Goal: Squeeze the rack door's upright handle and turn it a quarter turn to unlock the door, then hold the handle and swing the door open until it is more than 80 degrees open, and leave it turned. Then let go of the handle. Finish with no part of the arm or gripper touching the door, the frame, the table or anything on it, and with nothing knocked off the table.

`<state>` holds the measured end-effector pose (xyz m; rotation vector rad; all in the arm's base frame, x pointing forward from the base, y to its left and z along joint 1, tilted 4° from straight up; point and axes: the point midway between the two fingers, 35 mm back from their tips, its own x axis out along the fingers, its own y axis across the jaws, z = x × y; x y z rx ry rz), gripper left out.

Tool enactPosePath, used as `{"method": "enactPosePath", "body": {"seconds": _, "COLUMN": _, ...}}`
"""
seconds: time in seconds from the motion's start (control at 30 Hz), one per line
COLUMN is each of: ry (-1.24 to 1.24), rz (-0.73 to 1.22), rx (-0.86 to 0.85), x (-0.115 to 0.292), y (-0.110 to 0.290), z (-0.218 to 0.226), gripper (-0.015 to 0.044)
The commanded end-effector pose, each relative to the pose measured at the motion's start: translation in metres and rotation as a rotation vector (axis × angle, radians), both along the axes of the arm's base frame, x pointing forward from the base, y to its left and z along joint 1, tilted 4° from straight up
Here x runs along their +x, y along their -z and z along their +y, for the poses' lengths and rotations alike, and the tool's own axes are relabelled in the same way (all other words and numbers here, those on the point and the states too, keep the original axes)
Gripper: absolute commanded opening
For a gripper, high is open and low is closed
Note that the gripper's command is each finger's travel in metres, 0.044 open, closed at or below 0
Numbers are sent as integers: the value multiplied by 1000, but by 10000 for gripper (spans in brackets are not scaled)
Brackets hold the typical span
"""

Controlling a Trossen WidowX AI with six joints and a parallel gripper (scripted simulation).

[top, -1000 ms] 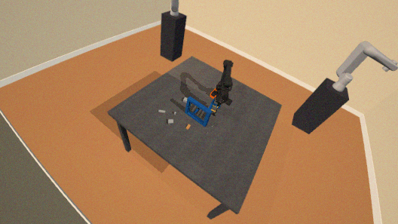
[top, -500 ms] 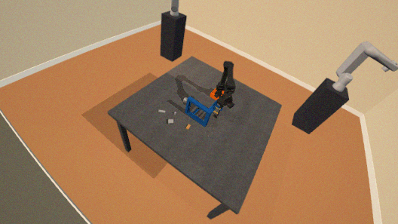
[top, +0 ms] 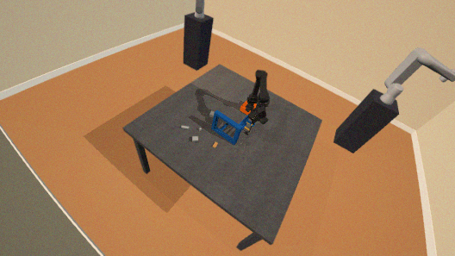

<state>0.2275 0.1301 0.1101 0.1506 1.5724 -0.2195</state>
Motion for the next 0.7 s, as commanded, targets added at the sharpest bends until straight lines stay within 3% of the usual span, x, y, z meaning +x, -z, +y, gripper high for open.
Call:
{"method": "enactPosePath", "body": {"seconds": 0.0, "ry": 12, "rz": 0, "rx": 1, "x": 0, "y": 0, "z": 0, "gripper": 114}}
{"method": "enactPosePath", "body": {"seconds": 0.23, "ry": 12, "rz": 0, "rx": 1, "x": 0, "y": 0, "z": 0, "gripper": 281}}
{"method": "enactPosePath", "body": {"seconds": 0.67, "ry": 12, "rz": 0, "rx": 1, "x": 2, "y": -14, "z": 2, "gripper": 281}}
